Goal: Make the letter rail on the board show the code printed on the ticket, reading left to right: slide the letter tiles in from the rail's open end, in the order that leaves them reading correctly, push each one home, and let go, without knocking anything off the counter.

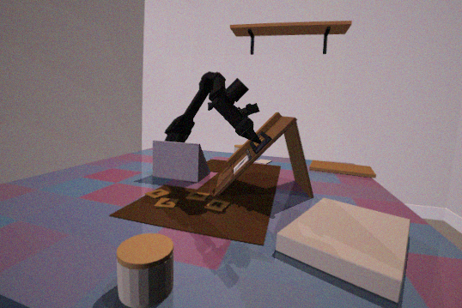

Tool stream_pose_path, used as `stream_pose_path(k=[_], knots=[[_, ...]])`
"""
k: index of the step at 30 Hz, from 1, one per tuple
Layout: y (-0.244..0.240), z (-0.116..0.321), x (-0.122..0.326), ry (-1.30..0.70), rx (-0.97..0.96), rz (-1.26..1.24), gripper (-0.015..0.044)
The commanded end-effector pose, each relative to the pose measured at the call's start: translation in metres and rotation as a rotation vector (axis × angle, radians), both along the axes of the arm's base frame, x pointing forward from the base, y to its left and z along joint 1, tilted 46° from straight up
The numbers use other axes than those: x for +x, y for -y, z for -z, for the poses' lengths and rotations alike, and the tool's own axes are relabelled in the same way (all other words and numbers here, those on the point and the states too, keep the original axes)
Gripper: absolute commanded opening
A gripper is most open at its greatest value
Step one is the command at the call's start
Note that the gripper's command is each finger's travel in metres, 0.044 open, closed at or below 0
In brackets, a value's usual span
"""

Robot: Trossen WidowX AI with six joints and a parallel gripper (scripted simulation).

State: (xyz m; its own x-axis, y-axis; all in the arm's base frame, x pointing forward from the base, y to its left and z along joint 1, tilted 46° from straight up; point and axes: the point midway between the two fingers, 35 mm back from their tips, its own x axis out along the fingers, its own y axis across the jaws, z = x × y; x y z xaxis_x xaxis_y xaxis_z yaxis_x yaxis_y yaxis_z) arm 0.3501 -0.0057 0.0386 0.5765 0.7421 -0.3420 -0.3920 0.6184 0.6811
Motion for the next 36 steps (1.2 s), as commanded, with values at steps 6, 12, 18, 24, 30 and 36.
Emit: stream_pose_path(k=[6, 12, 18, 24, 30, 36], knots=[[0.006, -0.003, -0.004, -0.008, -0.001, 0.004, 0.0295], [0.009, -0.004, -0.007, -0.008, -0.001, 0.004, 0.0295], [0.013, -0.006, -0.01, -0.008, -0.001, 0.004, 0.0295], [0.018, -0.006, -0.013, -0.008, -0.002, 0.004, 0.0295], [0.022, -0.007, -0.016, -0.009, -0.002, 0.004, 0.0295], [0.026, -0.007, -0.019, -0.009, -0.002, 0.004, 0.0295]])
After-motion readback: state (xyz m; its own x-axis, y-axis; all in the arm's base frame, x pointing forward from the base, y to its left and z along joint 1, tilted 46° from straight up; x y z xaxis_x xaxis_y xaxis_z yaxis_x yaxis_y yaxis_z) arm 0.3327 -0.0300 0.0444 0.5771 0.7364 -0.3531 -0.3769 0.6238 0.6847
